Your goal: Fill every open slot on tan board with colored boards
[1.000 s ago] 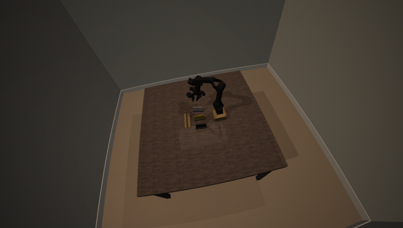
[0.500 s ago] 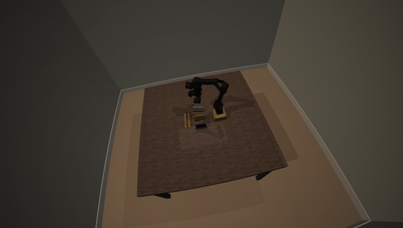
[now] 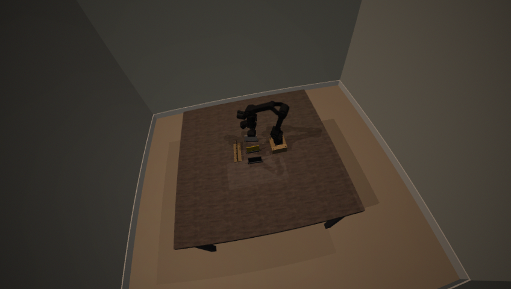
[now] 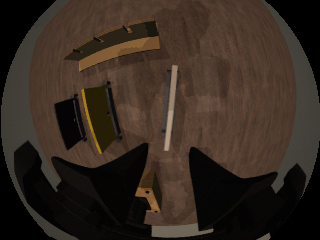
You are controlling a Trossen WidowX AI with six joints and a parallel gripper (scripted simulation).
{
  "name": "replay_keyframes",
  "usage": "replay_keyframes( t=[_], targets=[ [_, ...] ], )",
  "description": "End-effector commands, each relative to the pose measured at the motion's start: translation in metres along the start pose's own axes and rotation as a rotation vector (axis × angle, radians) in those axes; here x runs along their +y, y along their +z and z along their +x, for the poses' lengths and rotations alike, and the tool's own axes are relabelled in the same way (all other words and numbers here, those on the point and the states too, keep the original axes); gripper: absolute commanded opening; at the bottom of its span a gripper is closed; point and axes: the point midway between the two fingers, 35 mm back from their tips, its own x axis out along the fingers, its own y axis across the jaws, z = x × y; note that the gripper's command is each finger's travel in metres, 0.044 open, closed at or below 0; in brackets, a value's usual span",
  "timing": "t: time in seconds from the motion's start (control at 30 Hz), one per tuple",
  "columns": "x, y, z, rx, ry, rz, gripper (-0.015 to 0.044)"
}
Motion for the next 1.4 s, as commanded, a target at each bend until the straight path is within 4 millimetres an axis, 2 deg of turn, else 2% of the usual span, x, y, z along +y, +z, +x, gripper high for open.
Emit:
replay_keyframes(
  t=[0.0,1.37],
  targets=[
    [0.000,0.000,0.011,0.000,-0.003,0.002,0.0189],
    [0.001,-0.001,0.069,0.000,-0.002,0.002,0.0189]
  ],
)
